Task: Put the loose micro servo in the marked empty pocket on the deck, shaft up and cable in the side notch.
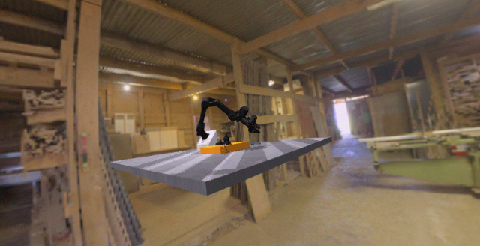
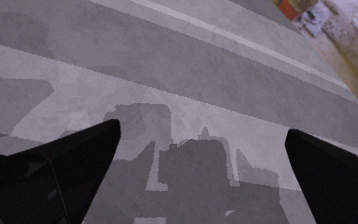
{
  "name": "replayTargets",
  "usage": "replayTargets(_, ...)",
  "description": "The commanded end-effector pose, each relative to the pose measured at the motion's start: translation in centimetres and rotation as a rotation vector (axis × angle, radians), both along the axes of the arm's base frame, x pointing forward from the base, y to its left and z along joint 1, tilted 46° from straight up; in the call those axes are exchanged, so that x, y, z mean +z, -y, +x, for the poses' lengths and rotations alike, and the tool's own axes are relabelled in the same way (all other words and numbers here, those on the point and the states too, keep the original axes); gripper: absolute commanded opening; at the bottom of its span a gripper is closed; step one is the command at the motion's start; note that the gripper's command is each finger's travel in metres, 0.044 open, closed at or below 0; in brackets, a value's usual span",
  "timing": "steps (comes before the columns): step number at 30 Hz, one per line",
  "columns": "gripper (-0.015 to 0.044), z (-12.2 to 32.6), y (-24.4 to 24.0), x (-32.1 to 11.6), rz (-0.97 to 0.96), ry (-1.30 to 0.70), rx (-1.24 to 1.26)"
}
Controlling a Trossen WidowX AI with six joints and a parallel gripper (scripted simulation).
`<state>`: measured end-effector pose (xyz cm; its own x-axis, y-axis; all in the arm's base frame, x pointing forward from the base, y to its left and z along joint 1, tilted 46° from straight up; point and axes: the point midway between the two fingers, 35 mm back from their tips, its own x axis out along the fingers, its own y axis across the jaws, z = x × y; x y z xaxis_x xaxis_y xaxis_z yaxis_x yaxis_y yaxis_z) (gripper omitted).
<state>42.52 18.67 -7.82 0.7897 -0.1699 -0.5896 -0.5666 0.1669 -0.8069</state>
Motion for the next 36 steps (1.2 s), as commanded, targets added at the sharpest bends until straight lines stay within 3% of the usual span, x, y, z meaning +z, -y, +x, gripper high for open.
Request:
replayTargets(1,0.044,0.2,0.8,0.9,-0.087,-0.053,0.013)
replayTargets(36,0.044,-5.6,9.7,10.2,-0.721,-0.7,0.253)
